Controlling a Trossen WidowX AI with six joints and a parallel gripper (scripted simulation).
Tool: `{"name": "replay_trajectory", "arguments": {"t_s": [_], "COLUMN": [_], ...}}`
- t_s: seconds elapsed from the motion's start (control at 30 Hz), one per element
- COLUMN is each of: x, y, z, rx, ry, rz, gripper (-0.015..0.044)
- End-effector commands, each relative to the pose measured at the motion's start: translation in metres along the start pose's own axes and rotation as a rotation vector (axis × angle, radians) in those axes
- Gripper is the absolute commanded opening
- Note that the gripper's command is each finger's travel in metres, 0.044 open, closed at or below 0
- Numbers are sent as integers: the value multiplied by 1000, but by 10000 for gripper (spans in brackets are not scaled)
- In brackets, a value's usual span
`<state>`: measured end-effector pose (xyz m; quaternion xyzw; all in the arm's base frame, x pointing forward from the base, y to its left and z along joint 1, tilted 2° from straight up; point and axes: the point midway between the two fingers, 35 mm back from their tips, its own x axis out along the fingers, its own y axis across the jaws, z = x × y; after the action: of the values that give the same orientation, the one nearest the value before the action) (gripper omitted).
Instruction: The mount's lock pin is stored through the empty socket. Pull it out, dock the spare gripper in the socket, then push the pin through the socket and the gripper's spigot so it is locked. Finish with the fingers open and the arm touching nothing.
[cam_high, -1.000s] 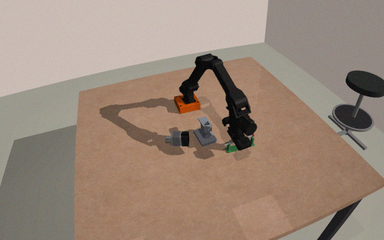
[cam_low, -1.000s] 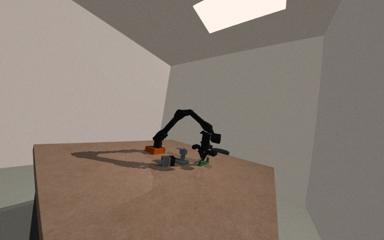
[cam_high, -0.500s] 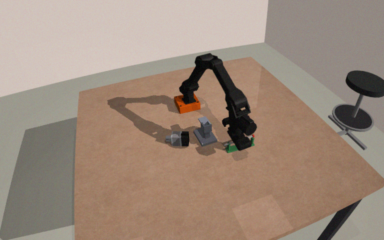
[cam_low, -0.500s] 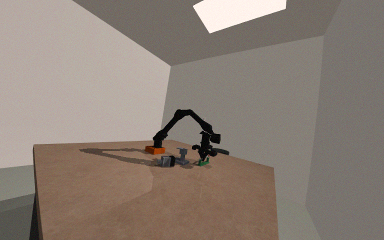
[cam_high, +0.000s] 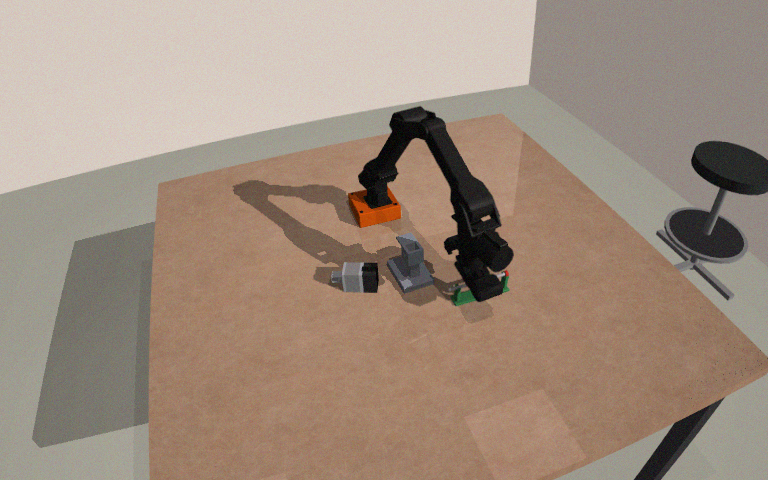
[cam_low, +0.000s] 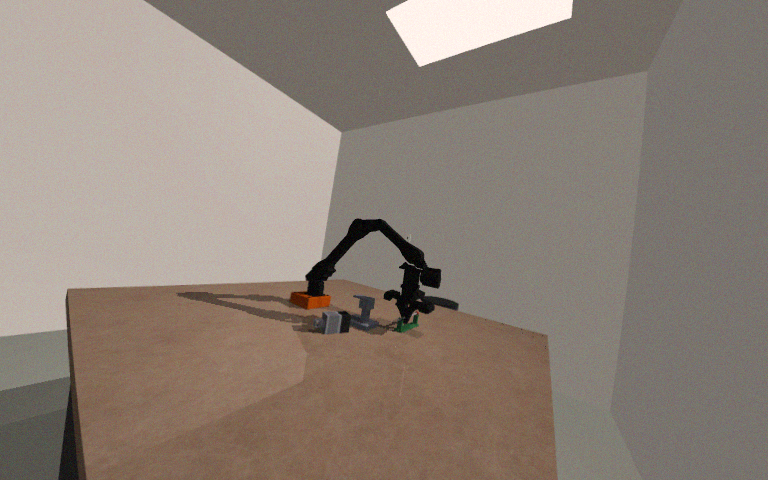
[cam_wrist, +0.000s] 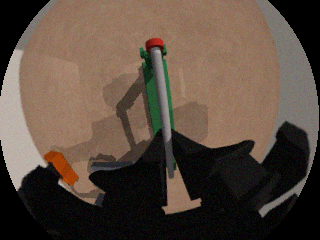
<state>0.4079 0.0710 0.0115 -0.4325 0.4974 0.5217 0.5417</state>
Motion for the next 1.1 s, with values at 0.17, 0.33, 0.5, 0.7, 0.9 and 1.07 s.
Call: {"name": "replay_trajectory", "arguments": {"t_s": [0.17, 0.33, 0.5, 0.7, 0.9, 1.07], "x": [0, 0, 0, 0, -13, -21], "y": [0, 0, 0, 0, 3, 6], "z": [0, 0, 0, 0, 1, 2], "rx": [0, 0, 0, 0, 2, 4], "ry": [0, 0, 0, 0, 2, 5], "rz": [0, 0, 0, 0, 13, 27], "gripper": [0, 26, 157, 315, 440, 440]}}
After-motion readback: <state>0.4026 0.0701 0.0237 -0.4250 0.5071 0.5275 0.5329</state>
